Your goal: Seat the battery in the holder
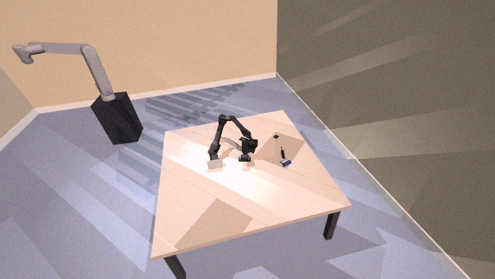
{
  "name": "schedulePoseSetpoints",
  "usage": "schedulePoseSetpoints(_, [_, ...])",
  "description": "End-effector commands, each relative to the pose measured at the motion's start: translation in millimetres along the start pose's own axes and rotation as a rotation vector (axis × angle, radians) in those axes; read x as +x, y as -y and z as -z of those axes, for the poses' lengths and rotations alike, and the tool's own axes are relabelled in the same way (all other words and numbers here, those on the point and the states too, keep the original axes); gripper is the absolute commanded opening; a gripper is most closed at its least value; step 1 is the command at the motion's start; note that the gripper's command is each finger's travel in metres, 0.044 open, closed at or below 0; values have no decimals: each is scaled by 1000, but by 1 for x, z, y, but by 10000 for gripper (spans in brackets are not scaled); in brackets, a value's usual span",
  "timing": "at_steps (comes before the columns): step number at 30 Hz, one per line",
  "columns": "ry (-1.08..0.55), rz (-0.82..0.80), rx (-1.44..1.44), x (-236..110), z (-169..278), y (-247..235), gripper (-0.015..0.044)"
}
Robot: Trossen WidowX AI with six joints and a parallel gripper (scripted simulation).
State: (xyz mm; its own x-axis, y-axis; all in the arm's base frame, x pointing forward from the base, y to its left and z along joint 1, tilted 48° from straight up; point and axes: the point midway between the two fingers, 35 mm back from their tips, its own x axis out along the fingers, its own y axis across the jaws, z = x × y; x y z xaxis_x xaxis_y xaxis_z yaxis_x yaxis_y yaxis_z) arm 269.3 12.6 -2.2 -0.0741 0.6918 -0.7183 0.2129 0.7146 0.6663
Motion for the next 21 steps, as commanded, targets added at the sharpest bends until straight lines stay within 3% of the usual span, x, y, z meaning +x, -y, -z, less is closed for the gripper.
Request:
schedulePoseSetpoints(1, [2,0,3,0,-1,0,129])
schedulePoseSetpoints(3, [2,0,3,0,-1,0,179])
schedulePoseSetpoints(20, [1,0,0,-15,0,1,179])
schedulePoseSetpoints(21, [-3,-7,10,-13,1,1,205])
